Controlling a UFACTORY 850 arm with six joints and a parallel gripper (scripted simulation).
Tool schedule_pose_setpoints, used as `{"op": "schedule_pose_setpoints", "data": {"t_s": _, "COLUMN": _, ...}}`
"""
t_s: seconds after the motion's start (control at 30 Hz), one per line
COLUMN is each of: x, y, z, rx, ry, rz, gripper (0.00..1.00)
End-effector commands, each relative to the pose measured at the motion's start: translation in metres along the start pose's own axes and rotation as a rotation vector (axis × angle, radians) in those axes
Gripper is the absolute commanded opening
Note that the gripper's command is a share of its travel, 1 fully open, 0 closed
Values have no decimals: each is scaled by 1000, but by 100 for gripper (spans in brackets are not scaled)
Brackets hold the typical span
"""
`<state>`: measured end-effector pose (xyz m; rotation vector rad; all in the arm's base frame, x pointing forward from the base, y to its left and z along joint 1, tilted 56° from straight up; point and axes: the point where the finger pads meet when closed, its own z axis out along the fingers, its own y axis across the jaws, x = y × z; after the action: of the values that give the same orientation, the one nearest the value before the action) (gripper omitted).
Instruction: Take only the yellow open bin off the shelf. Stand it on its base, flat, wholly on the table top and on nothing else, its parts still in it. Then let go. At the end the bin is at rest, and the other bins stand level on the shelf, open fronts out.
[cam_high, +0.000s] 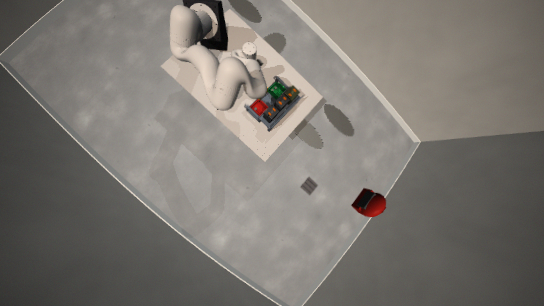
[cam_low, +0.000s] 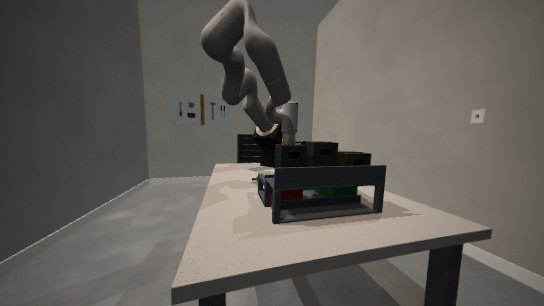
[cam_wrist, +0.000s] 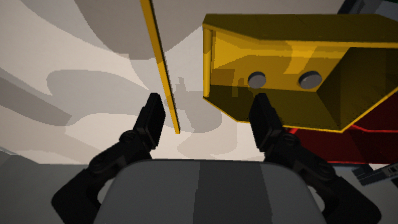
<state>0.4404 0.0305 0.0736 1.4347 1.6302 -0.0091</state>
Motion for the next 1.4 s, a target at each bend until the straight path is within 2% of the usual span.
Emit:
{"op": "schedule_pose_setpoints", "data": {"t_s": 0.0, "x": 0, "y": 1, "z": -24, "rx": -1, "ry": 0, "rz": 0, "gripper": 100}}
{"op": "schedule_pose_setpoints", "data": {"t_s": 0.4, "x": 0, "y": 1, "z": -24, "rx": -1, "ry": 0, "rz": 0, "gripper": 100}}
{"op": "schedule_pose_setpoints", "data": {"t_s": 0.57, "x": 0, "y": 1, "z": -14, "rx": -1, "ry": 0, "rz": 0, "gripper": 100}}
{"op": "schedule_pose_setpoints", "data": {"t_s": 1.37, "x": 0, "y": 1, "z": -9, "rx": -1, "ry": 0, "rz": 0, "gripper": 100}}
